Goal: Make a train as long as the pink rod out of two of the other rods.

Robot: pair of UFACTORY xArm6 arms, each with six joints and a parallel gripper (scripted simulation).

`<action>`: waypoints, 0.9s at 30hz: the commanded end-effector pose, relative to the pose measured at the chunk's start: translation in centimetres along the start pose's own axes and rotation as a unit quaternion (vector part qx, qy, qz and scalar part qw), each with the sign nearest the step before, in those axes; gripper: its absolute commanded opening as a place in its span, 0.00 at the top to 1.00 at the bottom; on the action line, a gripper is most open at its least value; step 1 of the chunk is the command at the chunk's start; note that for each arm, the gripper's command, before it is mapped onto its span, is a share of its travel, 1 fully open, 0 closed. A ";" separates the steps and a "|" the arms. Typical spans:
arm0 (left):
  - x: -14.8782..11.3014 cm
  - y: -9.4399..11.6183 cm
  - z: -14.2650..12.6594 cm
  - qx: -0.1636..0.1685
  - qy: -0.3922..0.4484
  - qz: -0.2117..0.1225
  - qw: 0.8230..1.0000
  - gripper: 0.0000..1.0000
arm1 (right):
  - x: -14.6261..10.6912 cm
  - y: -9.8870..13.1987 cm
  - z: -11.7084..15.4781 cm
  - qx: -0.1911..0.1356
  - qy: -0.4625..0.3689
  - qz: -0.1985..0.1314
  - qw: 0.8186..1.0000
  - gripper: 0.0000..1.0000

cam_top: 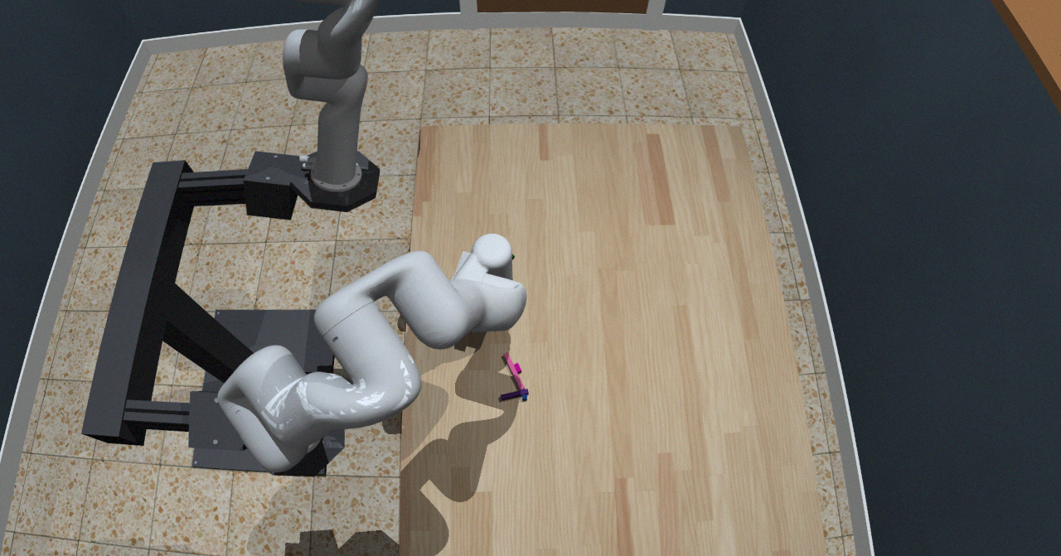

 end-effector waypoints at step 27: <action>0.1 0.2 0.0 0.000 0.000 0.002 1.000 0.00 | -0.1 -0.7 0.1 -0.002 0.000 -0.001 1.000 0.74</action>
Point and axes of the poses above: on each arm, the point where the finger pads meet when closed, its own y axis back along the fingers, its own z axis across the jaws, x = y × z, the point moved 9 cm from there along y, back along the fingers, and after that the axes turned 5 degrees about -y, right-handed, at the moved point
